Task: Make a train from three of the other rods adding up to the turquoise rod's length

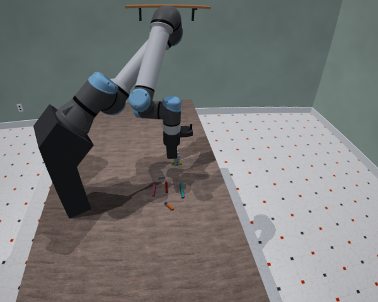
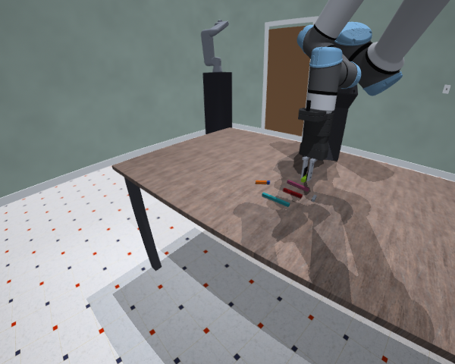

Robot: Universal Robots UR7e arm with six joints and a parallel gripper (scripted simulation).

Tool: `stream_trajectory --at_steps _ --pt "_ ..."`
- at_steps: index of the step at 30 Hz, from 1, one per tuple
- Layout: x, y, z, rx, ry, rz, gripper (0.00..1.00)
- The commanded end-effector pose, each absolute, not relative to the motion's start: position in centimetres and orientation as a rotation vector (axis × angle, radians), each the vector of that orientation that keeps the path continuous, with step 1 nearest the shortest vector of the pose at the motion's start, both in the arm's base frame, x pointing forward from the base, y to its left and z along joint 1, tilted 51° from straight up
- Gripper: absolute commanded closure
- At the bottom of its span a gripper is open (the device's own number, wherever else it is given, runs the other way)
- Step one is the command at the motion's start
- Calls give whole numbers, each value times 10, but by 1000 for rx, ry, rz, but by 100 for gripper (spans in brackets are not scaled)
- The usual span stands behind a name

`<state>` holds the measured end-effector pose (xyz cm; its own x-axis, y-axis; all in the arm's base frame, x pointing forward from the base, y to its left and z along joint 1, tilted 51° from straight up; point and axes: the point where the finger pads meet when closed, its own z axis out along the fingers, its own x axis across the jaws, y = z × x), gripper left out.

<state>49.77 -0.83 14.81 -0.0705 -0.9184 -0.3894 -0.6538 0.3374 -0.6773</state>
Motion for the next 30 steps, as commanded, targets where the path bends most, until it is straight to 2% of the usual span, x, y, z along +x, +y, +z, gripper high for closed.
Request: stream_trajectory --at_steps 1,13,28,30 --pt "497 -8 148 -1395 1802 -417 76" --pt "499 -22 142 -1342 1845 -383 76" --pt "489 -146 81 -792 2128 -84 76" --pt "489 -146 81 -792 2128 -84 76"
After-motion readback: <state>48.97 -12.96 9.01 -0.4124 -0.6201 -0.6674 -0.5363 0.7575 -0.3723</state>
